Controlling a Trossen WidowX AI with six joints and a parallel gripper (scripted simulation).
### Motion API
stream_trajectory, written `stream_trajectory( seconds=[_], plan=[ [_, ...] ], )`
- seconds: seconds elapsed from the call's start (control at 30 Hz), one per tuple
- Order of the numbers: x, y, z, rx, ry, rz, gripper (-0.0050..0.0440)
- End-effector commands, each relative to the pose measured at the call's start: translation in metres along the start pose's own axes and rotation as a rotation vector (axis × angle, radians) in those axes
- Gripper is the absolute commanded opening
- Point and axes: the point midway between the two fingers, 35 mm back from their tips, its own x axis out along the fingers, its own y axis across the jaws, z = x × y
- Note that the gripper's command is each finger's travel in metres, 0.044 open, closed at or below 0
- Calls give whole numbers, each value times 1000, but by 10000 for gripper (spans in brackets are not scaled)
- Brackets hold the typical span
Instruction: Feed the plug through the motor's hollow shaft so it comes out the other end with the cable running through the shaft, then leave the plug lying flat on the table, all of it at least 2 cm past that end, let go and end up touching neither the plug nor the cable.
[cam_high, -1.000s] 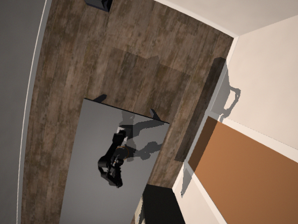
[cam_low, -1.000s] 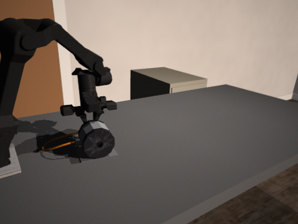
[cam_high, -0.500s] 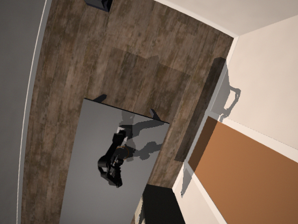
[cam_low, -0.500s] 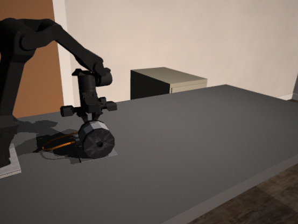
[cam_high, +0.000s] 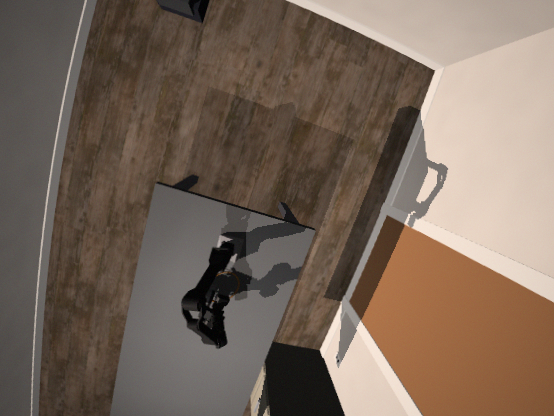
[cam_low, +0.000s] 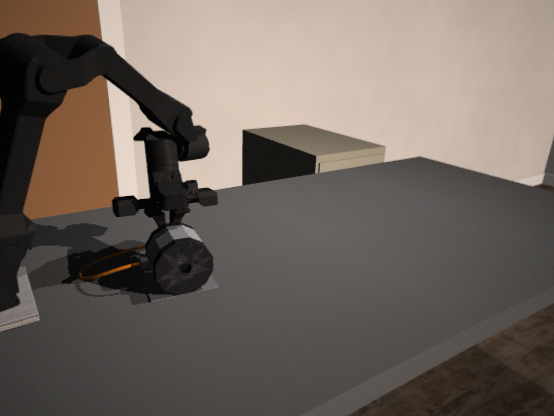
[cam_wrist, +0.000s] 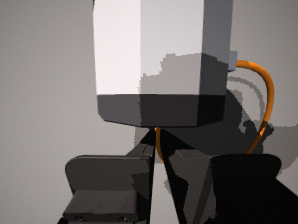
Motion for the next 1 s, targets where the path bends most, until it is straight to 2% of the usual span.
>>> stream_trajectory(
  seconds=[0.0,0.33,0.47,0.5,0.97],
  plan=[
    [1,0,6,-5,-3,0,0],
    [2,0,9,-6,-4,0,0],
    [1,0,7,-3,-2,-3,96],
    [1,0,7,-3,-2,-3,100],
    [-3,-2,-2,-6,-4,0,100]
  ],
)
